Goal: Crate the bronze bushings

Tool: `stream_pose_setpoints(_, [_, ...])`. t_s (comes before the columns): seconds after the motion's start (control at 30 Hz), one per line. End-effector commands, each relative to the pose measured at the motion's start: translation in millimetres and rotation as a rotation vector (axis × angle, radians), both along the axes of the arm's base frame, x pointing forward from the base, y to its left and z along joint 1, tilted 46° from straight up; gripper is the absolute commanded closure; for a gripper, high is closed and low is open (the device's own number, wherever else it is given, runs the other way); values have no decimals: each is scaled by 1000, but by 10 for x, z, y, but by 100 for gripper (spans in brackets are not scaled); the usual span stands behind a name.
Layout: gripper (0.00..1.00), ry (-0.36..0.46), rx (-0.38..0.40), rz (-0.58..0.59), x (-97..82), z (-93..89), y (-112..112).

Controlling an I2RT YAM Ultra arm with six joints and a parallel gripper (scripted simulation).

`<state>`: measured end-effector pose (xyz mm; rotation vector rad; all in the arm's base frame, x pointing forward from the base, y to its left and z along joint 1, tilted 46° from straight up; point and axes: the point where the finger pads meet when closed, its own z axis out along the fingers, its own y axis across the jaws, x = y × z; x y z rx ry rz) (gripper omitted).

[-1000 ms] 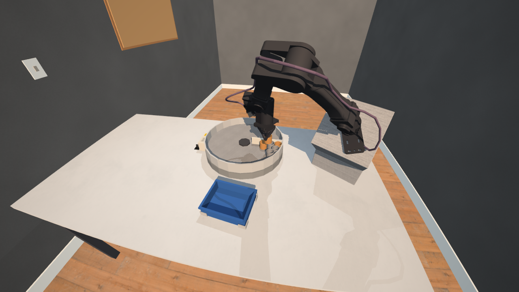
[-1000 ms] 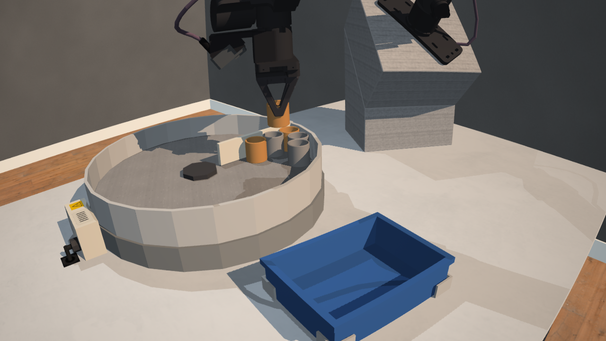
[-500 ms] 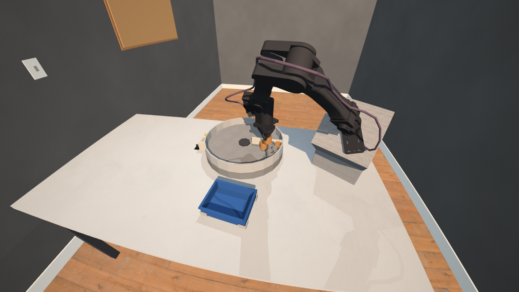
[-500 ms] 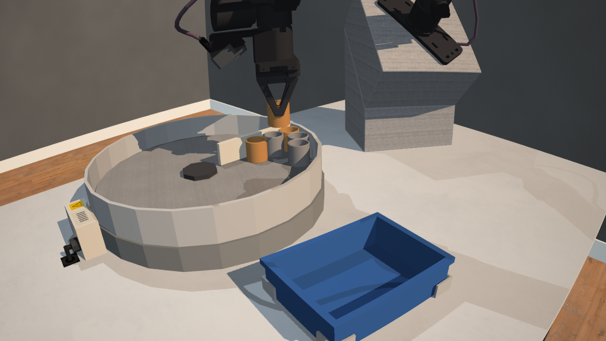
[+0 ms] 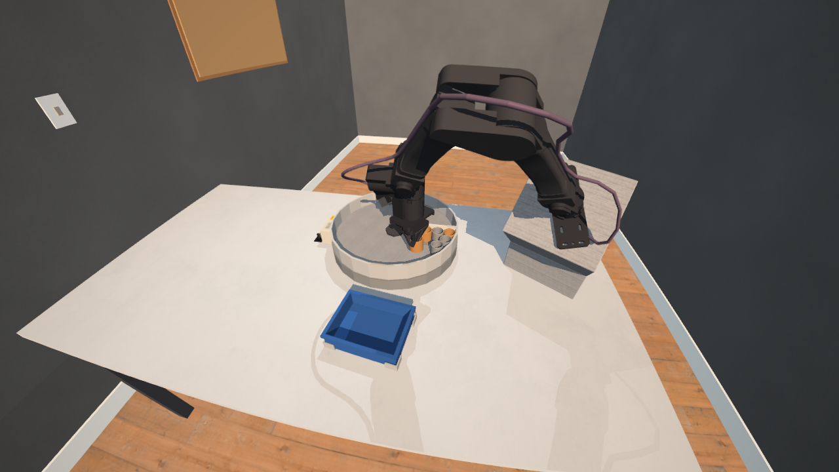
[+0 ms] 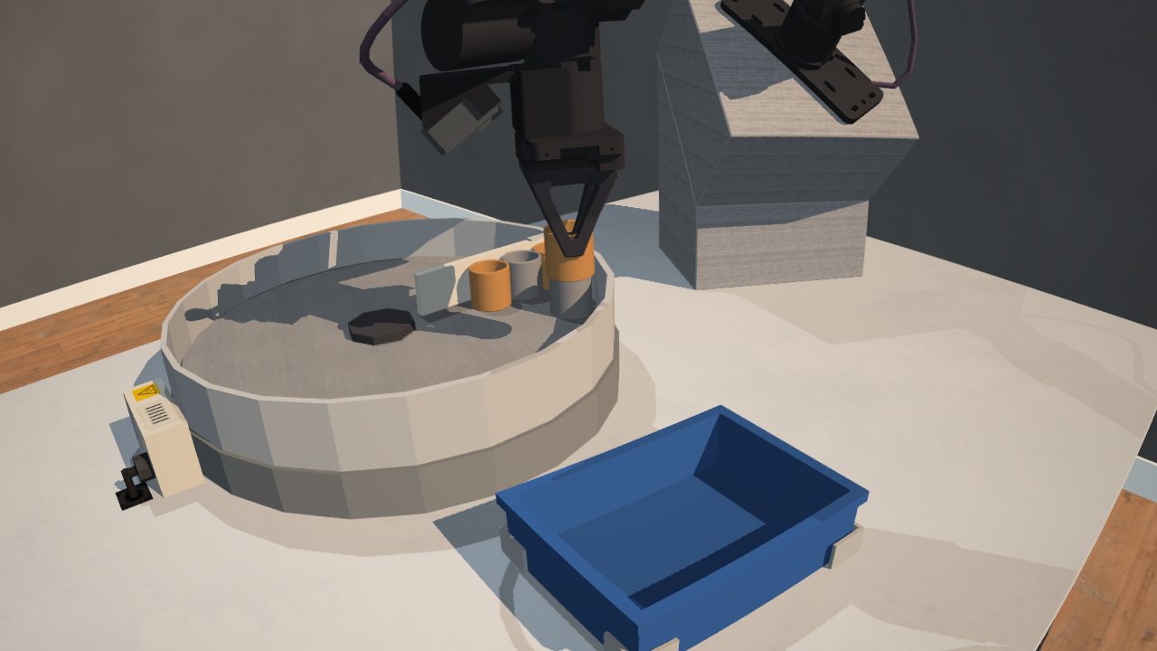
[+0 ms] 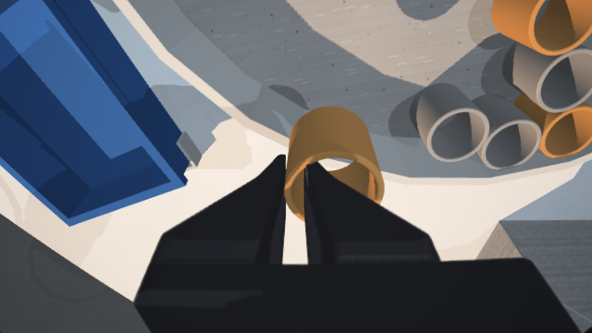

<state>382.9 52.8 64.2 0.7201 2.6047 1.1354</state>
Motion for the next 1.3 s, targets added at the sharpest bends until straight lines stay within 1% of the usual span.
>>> stream_pose_setpoints(0.0, [100,4,-5,-64,166,453,178])
stream_pose_setpoints(0.07, [100,3,-3,-64,218,654,364])
stream_pose_setpoints(0.13, [100,3,-3,-64,218,654,364])
stream_pose_setpoints(0.17, [100,29,-1,-64,246,645,450])
stream_pose_setpoints(0.2, [100,38,-1,-64,272,695,530])
stream_pose_setpoints(0.27, [100,38,-1,-64,319,853,678])
stream_pose_setpoints(0.4, [100,36,-1,-64,397,1118,926])
stream_pose_setpoints(0.5, [100,35,0,-64,442,1275,1072])
stream_pose_setpoints(0.63, [100,35,0,-65,488,1433,1220])
stream_pose_setpoints(0.7, [100,35,0,-65,488,1433,1220])
stream_pose_setpoints(0.73, [100,35,0,-85,532,1464,1161])
stream_pose_setpoints(0.8, [100,34,0,-65,512,1516,1297])
stream_pose_setpoints(0.97, [100,34,0,-65,534,1594,1369])
stream_pose_setpoints(1.03, [100,34,1,-85,576,1608,1294])
stream_pose_setpoints(1.27, [100,30,2,-82,571,1632,1312])
